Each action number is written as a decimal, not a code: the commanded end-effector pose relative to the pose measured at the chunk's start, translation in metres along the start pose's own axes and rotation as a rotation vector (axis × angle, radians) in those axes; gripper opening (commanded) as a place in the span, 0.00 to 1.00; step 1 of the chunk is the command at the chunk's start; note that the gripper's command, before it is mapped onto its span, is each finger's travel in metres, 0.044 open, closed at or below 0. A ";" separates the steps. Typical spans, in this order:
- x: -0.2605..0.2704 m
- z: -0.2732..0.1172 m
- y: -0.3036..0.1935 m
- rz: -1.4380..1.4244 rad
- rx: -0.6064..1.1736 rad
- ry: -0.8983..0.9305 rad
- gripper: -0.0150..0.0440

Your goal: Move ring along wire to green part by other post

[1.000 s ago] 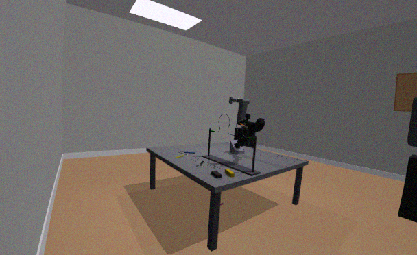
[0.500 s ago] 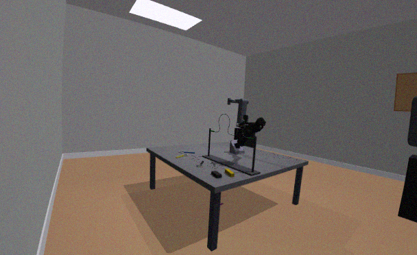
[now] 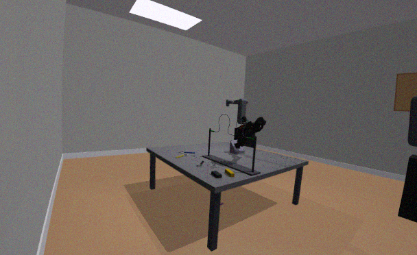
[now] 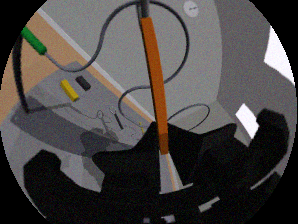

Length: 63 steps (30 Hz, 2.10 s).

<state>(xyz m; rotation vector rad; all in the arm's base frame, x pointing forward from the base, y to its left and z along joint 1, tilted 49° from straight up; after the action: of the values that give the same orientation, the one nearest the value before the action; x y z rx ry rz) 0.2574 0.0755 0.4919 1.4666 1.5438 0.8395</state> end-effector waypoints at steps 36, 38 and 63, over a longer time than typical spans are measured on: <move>0.018 -0.005 0.005 0.715 0.066 0.410 0.00; 0.018 -0.005 0.006 0.751 0.070 0.431 0.00; 0.026 -0.011 0.014 1.208 0.110 0.688 0.00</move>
<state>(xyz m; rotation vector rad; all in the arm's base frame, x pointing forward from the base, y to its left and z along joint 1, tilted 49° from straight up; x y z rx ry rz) 0.2556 0.1026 0.5057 2.3159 1.0261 2.0780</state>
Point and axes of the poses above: the point midway between the two fingers, 35 mm back from their tips, its own z axis out along the fingers, its own x axis across the jaws, y = z × x, the point moved 8 cm from there along -z, back along the fingers, and after that the axes turned 9 degrees about z, right-handed, at the moved point
